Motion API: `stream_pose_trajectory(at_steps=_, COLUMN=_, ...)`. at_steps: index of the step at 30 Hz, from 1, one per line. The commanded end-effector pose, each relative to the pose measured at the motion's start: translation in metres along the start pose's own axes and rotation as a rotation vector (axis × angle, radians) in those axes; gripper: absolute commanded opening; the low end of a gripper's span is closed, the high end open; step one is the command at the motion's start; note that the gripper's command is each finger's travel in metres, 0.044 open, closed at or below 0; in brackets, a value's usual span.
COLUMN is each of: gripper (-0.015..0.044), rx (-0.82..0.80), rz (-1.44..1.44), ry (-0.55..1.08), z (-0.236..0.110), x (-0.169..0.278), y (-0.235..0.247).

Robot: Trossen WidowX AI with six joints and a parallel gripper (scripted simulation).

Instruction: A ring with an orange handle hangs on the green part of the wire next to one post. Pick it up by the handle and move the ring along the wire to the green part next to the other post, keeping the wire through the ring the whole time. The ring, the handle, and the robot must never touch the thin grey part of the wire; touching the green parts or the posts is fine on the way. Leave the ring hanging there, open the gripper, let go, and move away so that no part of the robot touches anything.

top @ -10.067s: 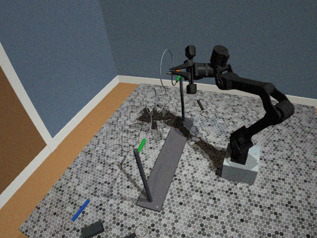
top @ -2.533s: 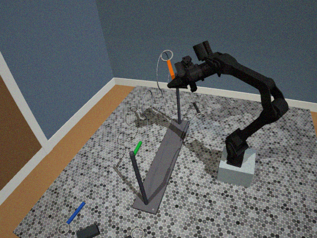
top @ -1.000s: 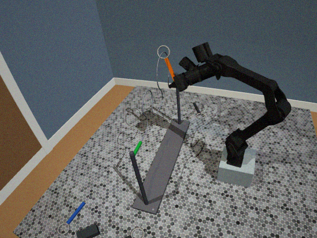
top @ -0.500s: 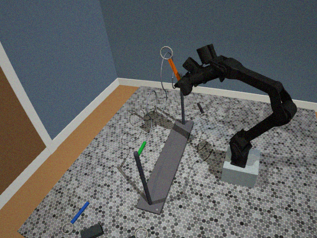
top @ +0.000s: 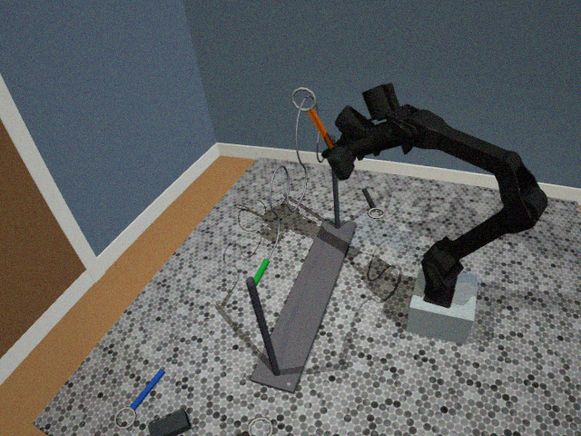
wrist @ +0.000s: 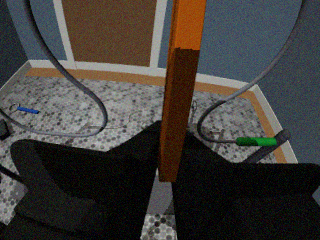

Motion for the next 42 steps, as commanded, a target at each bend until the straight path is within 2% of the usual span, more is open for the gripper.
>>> stream_pose_trajectory(at_steps=1, gripper=-0.015, rx=0.031, rz=-0.052, ry=-0.006, z=-0.001, x=0.0013, y=0.0002)
stream_pose_trajectory(at_steps=42, gripper=-0.015, rx=0.261, rz=-0.506, ry=-0.036, z=0.0018, x=0.007, y=-0.0044)
Point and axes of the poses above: the point midway between the two fingers, 35 mm back from their tips, its own z axis out along the fingers, its own y axis across the jaws, x = y × z, the point moved 9 cm from there along -z, back along the fingers, and after that the axes turned 9 degrees about -z, right-handed, at the moved point
